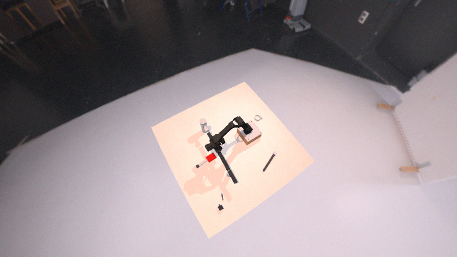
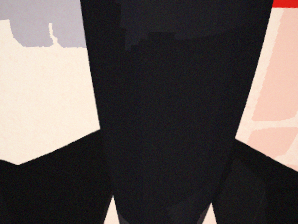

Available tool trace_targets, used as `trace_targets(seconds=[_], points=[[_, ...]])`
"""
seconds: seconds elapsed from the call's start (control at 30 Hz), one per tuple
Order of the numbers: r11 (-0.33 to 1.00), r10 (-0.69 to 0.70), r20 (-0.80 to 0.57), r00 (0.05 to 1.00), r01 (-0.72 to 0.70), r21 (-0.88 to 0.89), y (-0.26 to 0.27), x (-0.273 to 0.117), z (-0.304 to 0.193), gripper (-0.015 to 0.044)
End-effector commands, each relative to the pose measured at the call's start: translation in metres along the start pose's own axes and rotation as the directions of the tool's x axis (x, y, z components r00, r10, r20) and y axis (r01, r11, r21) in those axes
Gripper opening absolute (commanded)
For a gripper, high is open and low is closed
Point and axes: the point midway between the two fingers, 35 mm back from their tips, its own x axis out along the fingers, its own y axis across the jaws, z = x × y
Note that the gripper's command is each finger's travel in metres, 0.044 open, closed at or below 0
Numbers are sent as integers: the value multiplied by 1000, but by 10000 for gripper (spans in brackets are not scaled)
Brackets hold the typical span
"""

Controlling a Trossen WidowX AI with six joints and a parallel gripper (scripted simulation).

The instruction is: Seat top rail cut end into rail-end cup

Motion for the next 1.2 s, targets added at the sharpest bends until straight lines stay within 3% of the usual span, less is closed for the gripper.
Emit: trace_targets(seconds=[0.0,1.17], points=[[1000,-11,-29,1000,11,5,-2,-6,-7,0],[1000,0,-8,1000,0,1,-2,-7,-6,0]])
